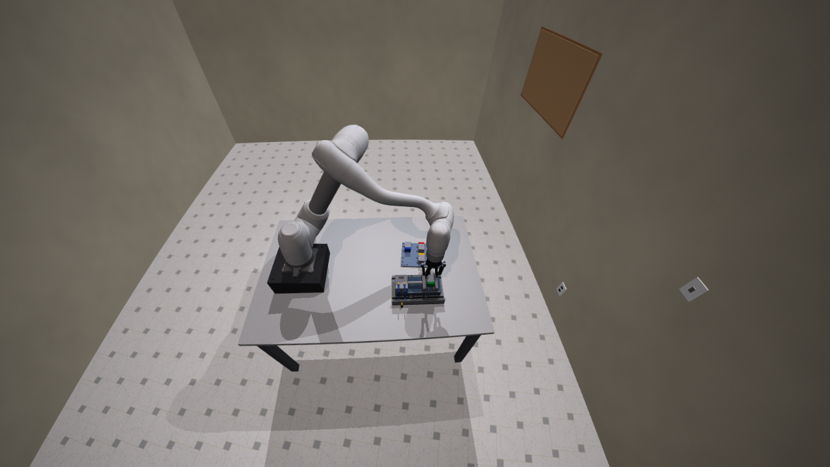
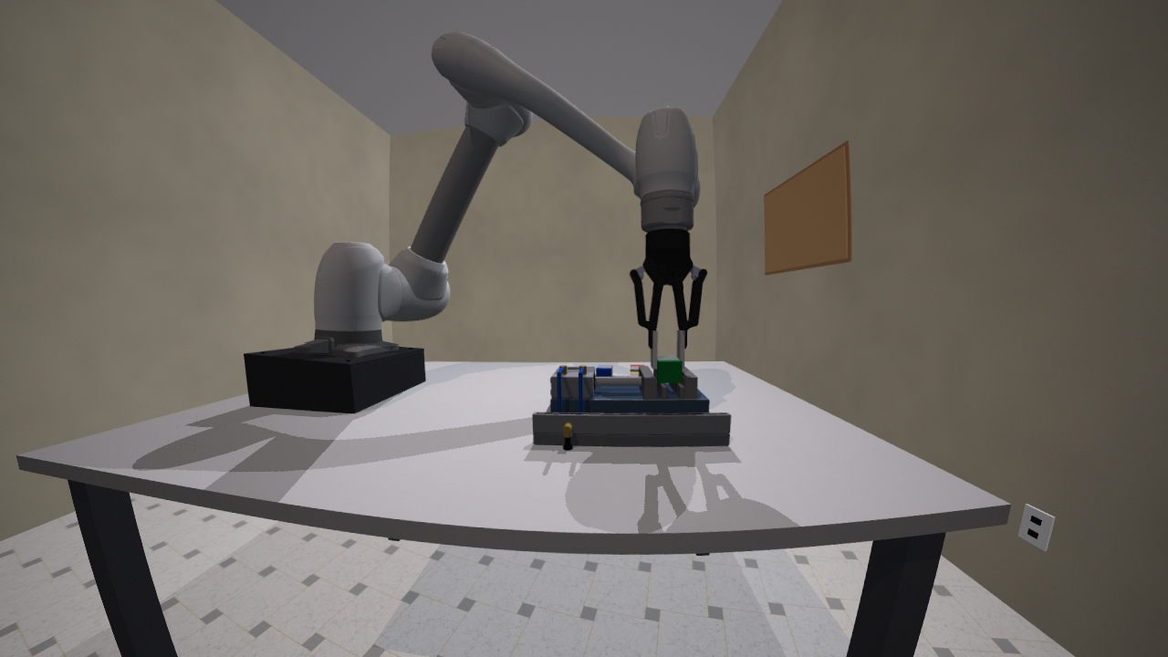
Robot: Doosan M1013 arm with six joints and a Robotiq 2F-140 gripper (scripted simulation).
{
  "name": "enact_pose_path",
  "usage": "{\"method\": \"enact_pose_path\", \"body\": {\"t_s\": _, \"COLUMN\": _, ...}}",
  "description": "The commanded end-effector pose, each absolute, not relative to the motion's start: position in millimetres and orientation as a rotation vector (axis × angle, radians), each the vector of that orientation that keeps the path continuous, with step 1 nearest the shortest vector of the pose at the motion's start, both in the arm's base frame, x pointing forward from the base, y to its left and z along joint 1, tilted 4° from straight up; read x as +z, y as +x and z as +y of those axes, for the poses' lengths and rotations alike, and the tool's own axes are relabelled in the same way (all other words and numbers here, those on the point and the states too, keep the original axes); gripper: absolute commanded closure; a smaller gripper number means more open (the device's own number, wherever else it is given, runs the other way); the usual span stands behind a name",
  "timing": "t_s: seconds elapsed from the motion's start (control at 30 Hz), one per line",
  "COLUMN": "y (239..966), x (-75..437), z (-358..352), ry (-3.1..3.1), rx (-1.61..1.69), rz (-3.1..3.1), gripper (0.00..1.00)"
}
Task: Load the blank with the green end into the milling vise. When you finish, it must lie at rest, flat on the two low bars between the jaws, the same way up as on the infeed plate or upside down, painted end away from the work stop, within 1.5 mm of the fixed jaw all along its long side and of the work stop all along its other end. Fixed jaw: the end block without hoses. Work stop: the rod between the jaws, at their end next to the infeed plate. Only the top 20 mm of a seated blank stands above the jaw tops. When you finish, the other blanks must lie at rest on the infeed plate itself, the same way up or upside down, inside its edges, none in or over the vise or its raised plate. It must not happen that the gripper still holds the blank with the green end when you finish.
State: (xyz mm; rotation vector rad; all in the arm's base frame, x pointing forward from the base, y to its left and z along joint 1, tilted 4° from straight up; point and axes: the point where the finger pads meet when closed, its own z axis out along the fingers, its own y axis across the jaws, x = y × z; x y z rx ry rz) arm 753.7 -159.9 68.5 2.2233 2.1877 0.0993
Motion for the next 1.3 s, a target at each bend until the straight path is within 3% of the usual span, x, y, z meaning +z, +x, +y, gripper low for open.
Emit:
{"method": "enact_pose_path", "body": {"t_s": 0.0, "y": 754.0, "x": 68.7, "z": -159.3, "ry": 2.223, "rx": 0.100, "rz": 2.188, "gripper": 1.00}}
{"method": "enact_pose_path", "body": {"t_s": 1.27, "y": 755.6, "x": 68.8, "z": -156.4, "ry": 2.223, "rx": 0.099, "rz": 2.188, "gripper": 1.00}}
